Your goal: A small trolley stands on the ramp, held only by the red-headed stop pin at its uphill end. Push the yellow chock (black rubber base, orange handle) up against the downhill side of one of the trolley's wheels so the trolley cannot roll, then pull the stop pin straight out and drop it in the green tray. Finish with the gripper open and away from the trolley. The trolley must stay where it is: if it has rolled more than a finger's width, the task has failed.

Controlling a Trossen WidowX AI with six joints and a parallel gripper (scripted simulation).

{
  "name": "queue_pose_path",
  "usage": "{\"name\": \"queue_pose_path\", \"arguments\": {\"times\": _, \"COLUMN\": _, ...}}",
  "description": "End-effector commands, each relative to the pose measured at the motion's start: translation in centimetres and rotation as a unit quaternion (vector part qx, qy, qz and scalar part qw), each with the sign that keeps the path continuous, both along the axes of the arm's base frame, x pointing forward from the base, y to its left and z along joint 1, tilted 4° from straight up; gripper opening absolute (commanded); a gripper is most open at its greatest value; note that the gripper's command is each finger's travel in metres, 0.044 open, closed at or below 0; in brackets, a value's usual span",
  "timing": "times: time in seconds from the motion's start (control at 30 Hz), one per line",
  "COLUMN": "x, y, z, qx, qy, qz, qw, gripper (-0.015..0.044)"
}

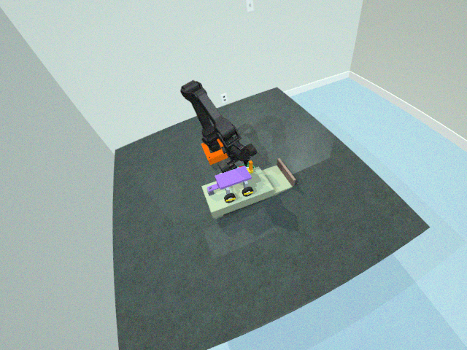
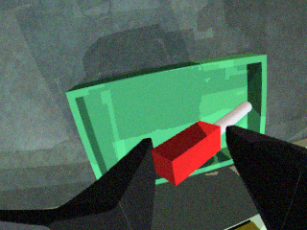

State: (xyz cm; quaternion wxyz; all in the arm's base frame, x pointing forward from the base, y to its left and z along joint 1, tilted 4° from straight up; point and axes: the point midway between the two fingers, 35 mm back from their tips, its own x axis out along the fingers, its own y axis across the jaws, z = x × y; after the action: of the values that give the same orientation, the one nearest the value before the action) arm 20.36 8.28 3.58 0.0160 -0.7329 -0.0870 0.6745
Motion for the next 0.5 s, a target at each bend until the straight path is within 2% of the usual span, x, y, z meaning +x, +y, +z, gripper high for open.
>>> {"name": "queue_pose_path", "arguments": {"times": 0.0, "x": 0.05, "y": -0.17, "z": -0.17, "qx": 0.003, "qy": 0.000, "qz": 0.002, "qw": 1.000, "gripper": 0.0190}}
{"name": "queue_pose_path", "arguments": {"times": 0.47, "x": 0.22, "y": -0.92, "z": -0.84, "qx": 0.003, "qy": 0.000, "qz": 0.002, "qw": 1.000, "gripper": 0.0190}}
